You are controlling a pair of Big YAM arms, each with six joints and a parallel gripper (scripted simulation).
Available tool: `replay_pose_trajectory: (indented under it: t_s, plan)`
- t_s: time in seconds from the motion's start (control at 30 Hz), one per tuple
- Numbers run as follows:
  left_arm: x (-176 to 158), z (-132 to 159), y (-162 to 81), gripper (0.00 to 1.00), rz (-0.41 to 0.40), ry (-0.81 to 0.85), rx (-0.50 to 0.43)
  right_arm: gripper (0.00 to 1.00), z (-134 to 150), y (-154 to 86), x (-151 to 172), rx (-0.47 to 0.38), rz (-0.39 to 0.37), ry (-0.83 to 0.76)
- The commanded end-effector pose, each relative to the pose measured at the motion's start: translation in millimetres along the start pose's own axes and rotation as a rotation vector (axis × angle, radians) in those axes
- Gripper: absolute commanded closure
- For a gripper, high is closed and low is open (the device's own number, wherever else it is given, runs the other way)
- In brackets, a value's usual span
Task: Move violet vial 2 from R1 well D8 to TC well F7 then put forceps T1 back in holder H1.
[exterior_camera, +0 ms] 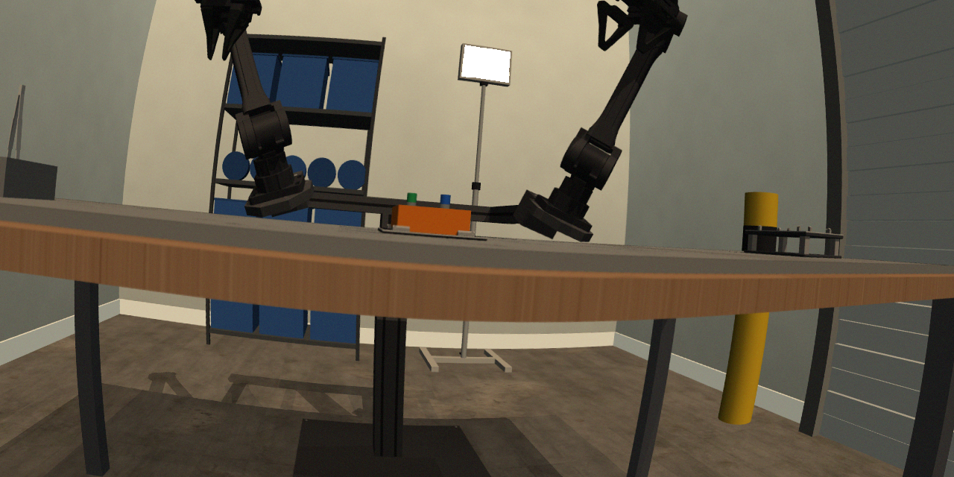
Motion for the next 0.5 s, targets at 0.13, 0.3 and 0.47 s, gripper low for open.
replay_pose_trajectory:
  t_s: [0.13,0.3,0.47]
  plan:
    - [-1.2,31.1,-11.3,0.0,-0.071,-0.216,0.012,0.77,-8.0,-9.5,-1.8,-0.024,-0.006,0.021]
    - [-6.3,50.1,-12.4,0.0,-0.106,-0.343,0.036,0.77,-8.0,-9.5,-1.8,-0.024,-0.006,0.021]
    - [-9.7,61.4,-12.8,0.0,-0.128,-0.418,0.049,0.77,-8.0,-9.5,-1.8,-0.024,-0.006,0.021]
Point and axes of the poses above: on each arm, the point where the finger pads meet when closed, its own y axis out along the fingers, its own x axis across the jaws, z = x × y, the point moved 1 cm from there along -y, back along the fingers, and after that the axes turned 8 degrees about y, right-handed, at the moved point
